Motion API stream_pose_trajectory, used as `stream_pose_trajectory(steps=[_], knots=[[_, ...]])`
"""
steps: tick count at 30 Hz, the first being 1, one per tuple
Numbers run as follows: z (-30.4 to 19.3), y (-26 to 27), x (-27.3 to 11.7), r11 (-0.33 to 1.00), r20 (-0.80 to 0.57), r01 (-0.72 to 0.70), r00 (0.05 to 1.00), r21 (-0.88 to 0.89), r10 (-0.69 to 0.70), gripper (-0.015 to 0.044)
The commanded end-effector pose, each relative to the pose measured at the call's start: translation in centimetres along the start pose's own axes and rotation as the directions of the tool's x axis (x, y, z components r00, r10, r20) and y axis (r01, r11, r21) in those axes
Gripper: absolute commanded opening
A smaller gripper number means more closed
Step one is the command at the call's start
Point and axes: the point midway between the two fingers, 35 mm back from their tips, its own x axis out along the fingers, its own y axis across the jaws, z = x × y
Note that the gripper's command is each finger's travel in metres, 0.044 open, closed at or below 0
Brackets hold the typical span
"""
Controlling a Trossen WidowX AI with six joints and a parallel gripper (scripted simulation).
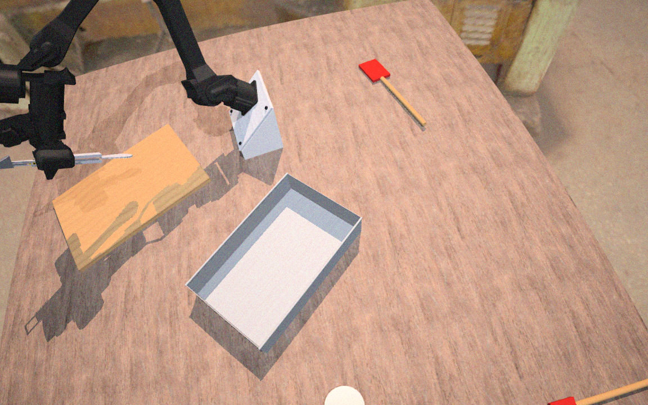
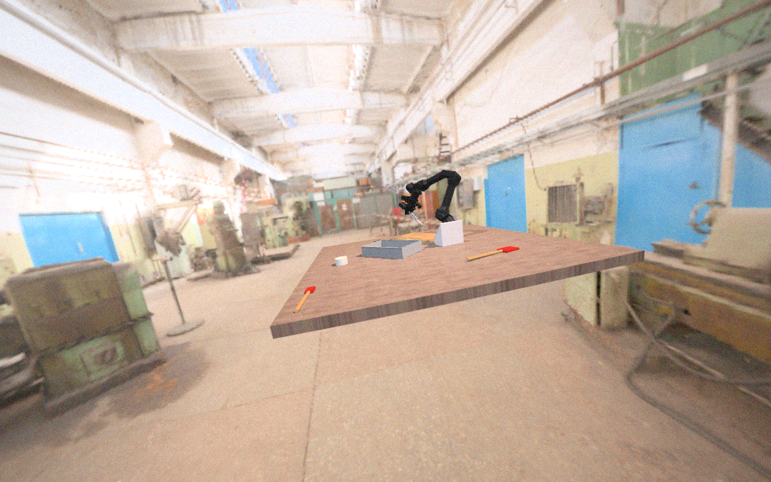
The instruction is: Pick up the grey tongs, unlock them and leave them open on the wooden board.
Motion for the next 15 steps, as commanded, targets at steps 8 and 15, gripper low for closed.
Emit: stream_pose_trajectory(steps=[8, 15], knots=[[0.2, -0.1, -1.5, 1.0, 0.205, 0.009, 0.979, -0.012, -0.006, -0.015], [0.0, -0.2, -2.5, 0.999, 0.319, 0.026, 0.947, -0.019, -0.019, -0.015]])
